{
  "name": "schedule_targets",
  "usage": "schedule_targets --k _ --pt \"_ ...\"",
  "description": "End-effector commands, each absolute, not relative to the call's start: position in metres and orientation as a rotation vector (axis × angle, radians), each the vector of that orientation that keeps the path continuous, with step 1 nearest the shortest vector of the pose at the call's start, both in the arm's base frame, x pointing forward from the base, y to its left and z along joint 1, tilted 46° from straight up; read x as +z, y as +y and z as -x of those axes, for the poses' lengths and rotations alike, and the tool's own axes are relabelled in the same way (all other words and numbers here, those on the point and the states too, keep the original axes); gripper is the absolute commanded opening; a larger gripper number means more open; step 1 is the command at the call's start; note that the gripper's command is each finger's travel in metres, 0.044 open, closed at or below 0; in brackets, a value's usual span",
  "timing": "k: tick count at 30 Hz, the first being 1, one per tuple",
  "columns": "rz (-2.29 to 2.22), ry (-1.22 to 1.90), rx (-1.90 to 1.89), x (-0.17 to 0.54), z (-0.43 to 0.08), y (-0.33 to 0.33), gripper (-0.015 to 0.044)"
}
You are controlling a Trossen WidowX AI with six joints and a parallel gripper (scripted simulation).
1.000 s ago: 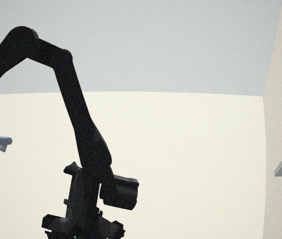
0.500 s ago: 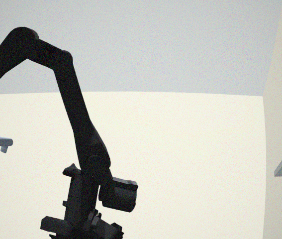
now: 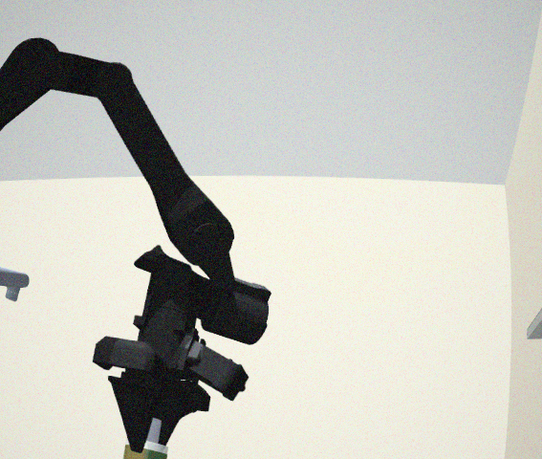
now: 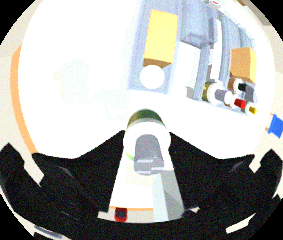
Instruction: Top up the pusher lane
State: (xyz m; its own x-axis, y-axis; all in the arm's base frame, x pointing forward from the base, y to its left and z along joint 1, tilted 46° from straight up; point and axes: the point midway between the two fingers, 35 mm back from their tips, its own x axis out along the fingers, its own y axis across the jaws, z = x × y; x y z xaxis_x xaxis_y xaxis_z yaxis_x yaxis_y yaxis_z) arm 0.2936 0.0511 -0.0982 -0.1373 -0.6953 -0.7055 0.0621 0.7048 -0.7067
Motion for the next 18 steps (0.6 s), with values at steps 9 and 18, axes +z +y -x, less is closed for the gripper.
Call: schedule_targets --k 9,18 --pt "0.510 1.579 -0.716 -0.069 -0.297 0.049 0.0000" --pt "0.486 1.564 -0.736 -0.043 -0.296 -0.007 0.0000"
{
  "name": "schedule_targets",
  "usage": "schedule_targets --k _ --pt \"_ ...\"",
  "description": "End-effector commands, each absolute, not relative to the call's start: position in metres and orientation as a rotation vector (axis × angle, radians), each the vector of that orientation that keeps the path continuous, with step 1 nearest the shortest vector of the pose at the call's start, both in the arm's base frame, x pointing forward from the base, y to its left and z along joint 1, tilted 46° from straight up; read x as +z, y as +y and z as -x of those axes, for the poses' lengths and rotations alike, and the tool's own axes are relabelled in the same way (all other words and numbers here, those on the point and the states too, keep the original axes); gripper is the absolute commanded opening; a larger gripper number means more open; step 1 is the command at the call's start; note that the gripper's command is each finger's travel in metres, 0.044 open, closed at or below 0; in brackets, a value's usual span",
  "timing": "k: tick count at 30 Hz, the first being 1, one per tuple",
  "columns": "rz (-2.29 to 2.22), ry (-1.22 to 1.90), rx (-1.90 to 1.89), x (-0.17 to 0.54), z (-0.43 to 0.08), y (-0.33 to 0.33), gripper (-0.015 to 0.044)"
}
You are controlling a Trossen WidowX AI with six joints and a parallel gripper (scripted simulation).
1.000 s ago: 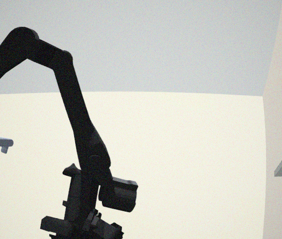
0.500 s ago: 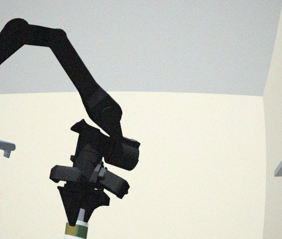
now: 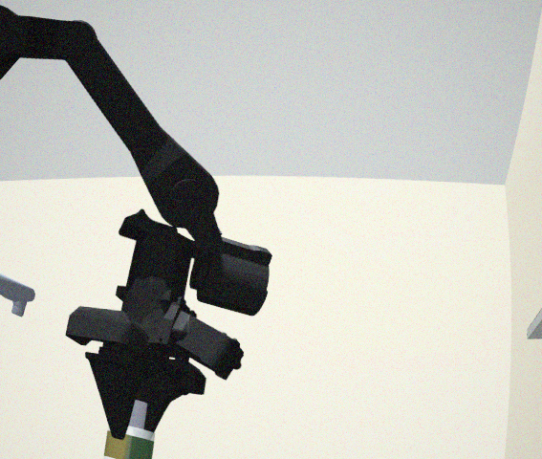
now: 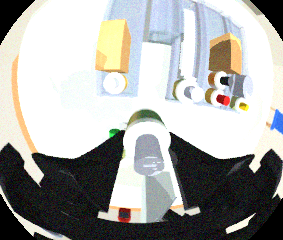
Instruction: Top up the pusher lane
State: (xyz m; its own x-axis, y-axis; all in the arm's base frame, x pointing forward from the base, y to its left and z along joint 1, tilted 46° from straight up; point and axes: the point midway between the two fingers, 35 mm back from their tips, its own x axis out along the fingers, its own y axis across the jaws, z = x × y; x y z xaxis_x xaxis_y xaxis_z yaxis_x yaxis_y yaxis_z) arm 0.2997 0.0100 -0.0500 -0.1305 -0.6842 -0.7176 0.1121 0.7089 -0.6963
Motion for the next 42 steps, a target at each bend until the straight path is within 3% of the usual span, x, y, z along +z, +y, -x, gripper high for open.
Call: schedule_targets --k 1,20,42 --pt "0.484 1.562 -0.740 -0.040 -0.295 -0.013 0.0000" --pt "0.476 1.550 -0.776 -0.037 -0.279 -0.076 0.0000" --pt "0.476 1.550 -0.776 -0.038 -0.287 -0.078 0.0000"
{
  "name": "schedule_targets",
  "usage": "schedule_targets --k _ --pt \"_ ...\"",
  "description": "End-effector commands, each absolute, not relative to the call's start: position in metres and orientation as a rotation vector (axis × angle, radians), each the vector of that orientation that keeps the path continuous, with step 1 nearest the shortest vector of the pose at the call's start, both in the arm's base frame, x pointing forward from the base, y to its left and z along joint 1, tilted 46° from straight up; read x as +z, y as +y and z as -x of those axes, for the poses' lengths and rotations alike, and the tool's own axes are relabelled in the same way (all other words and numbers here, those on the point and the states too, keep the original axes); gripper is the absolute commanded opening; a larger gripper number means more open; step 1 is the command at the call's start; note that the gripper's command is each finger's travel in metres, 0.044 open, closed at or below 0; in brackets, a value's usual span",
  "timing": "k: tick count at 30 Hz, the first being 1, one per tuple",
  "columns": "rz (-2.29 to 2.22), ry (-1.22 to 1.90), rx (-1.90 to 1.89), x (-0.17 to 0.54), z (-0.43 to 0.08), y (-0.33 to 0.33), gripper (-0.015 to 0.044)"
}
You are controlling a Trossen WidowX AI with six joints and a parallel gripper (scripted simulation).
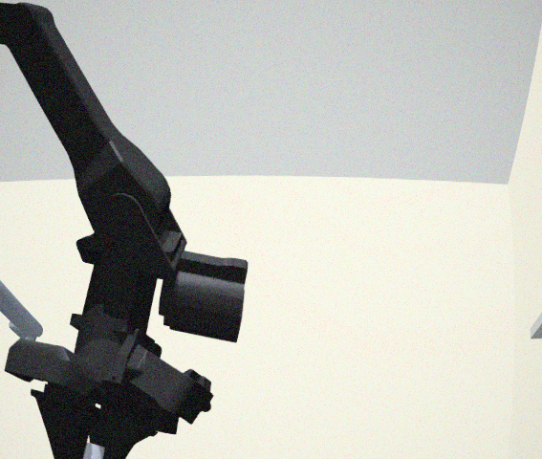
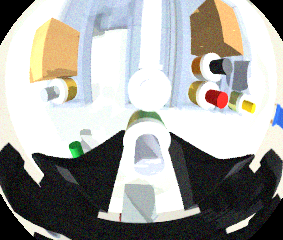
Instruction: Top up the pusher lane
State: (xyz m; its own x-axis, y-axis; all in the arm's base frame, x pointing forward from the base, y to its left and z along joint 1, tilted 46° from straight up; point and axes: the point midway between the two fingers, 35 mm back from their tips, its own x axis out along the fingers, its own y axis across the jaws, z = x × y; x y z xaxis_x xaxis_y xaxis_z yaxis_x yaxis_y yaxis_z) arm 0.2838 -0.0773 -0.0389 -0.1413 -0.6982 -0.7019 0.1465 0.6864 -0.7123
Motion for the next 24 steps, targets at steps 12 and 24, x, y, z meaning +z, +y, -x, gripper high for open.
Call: schedule_targets --k 12,24 --pt "0.475 1.550 -0.776 -0.038 -0.293 -0.079 0.0000" --pt "0.475 1.549 -0.776 -0.038 -0.299 -0.080 0.0000"
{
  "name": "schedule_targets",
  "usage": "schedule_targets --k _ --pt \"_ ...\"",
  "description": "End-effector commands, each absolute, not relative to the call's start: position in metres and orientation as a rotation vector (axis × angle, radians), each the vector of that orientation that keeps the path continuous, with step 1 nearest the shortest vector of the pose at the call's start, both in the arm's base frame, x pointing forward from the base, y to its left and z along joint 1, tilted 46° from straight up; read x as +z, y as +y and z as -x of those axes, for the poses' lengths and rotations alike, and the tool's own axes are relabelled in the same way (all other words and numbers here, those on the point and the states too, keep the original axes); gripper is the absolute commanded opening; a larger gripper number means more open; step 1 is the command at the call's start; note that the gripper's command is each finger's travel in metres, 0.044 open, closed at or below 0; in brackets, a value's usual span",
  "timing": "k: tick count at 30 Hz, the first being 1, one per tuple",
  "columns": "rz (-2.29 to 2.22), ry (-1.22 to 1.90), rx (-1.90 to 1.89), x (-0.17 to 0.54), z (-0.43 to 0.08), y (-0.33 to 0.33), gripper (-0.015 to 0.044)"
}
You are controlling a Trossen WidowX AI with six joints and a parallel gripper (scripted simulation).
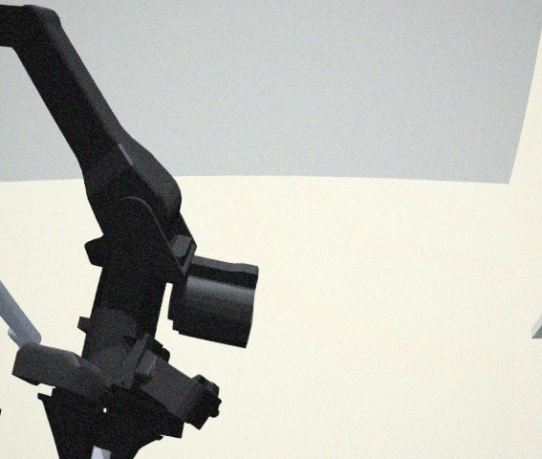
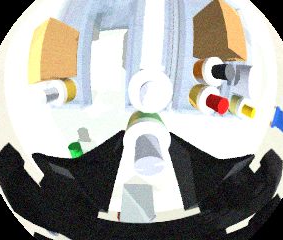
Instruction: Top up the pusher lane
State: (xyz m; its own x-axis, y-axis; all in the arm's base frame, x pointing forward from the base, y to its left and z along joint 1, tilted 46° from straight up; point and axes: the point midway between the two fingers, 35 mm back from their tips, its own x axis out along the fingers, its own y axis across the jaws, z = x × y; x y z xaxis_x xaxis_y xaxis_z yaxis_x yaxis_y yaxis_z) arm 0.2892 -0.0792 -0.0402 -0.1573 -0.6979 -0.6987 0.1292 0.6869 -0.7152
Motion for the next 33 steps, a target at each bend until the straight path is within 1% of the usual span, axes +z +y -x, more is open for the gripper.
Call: schedule_targets --k 1,33 --pt "0.475 1.549 -0.776 -0.038 -0.299 -0.080 0.0000" --pt "0.475 1.549 -0.777 -0.037 -0.315 -0.084 0.0000"
